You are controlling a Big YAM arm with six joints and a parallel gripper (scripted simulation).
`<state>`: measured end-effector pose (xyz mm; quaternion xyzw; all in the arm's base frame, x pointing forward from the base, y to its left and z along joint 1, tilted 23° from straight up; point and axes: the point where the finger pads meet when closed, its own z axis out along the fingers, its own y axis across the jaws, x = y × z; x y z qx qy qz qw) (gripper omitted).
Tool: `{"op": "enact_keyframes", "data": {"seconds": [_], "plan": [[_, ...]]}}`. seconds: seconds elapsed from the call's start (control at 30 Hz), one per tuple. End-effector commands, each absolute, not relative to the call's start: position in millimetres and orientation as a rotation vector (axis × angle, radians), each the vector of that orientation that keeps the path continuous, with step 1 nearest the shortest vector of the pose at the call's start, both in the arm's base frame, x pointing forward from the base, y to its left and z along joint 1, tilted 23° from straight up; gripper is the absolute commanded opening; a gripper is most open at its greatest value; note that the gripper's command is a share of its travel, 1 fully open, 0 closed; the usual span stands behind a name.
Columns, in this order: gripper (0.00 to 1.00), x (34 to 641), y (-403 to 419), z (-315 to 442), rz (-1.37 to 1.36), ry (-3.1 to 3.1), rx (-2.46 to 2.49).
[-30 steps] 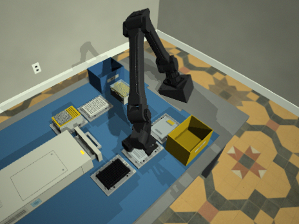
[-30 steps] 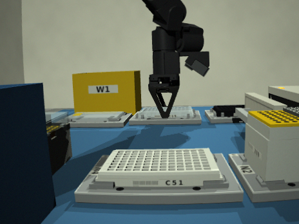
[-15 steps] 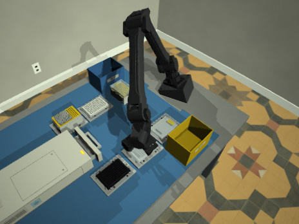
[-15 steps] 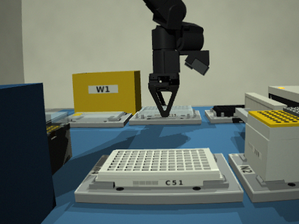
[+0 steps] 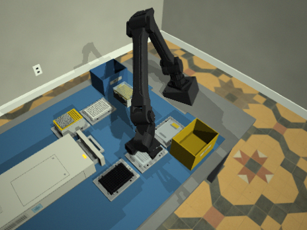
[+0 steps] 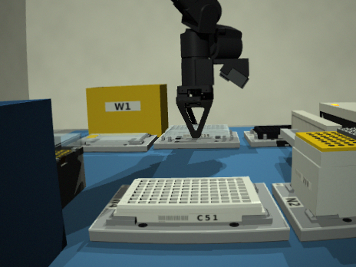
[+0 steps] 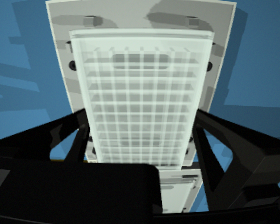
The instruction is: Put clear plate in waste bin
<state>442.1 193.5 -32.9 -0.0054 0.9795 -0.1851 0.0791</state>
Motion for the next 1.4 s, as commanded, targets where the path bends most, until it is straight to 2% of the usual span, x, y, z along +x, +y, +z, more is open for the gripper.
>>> {"op": "enact_keyframes", "data": {"seconds": [0.0, 1.37], "plan": [[0.0, 459.7, 215.6, -4.2, -0.496, 2.881, -0.007], [0.0, 459.1, 216.7, -3.0, -0.495, 2.881, -0.008]]}}
